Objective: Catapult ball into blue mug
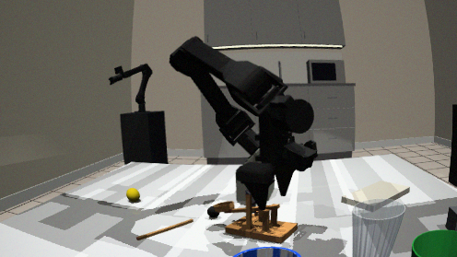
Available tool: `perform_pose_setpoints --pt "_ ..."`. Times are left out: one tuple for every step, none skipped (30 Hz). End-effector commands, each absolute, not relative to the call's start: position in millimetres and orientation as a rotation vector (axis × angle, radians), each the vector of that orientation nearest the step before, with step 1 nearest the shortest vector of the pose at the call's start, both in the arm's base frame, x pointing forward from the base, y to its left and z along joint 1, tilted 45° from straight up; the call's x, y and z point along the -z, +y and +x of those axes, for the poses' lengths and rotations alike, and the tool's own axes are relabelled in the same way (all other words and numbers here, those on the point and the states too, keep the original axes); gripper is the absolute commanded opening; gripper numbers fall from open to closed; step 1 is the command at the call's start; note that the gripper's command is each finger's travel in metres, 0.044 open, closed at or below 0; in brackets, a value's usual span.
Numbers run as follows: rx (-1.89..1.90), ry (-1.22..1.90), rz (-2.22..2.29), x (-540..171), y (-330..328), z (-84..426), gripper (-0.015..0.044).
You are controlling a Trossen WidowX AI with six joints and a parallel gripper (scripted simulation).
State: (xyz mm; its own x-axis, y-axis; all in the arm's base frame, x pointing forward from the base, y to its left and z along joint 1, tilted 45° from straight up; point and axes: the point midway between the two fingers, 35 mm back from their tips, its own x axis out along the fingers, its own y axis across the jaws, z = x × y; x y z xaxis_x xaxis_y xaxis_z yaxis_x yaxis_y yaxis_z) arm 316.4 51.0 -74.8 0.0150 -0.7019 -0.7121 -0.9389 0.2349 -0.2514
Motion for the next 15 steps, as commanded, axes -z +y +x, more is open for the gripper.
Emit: perform_pose_setpoints --pt "-0.388 1.725 -1.536 76.0 50.5 319.3 0.0440" --pt "-0.388 1.725 -1.536 77.3 49.4 319.5 0.0440" --pt "-0.388 1.725 -1.536 78.5 48.3 319.6 0.0440" --pt "-0.388 1.725 -1.537 79.7 47.2 319.7 0.0440" --pt "-0.388 1.725 -1.537 80.9 46.0 319.8 0.0440" --pt "-0.388 1.725 -1.537 82.2 44.9 320.0 0.0440" --pt "-0.388 1.725 -1.537 83.4 43.8 320.1 0.0440" --pt "-0.388 1.725 -1.537 84.6 42.7 320.2 0.0440" --pt "-0.388 1.725 -1.537 85.8 41.5 320.3 0.0440" --pt "-0.388 1.725 -1.537 87.0 40.4 320.3 0.0440" --pt "-0.388 1.725 -1.537 88.2 39.3 320.4 0.0440" --pt "-0.388 1.725 -1.537 89.3 38.2 320.5 0.0440" --pt "-0.388 1.725 -1.537 90.5 37.0 320.5 0.0440" --pt "-0.388 1.725 -1.537 91.7 35.9 320.6 0.0440" --pt "-0.388 1.725 -1.537 92.9 34.7 320.6 0.0440"
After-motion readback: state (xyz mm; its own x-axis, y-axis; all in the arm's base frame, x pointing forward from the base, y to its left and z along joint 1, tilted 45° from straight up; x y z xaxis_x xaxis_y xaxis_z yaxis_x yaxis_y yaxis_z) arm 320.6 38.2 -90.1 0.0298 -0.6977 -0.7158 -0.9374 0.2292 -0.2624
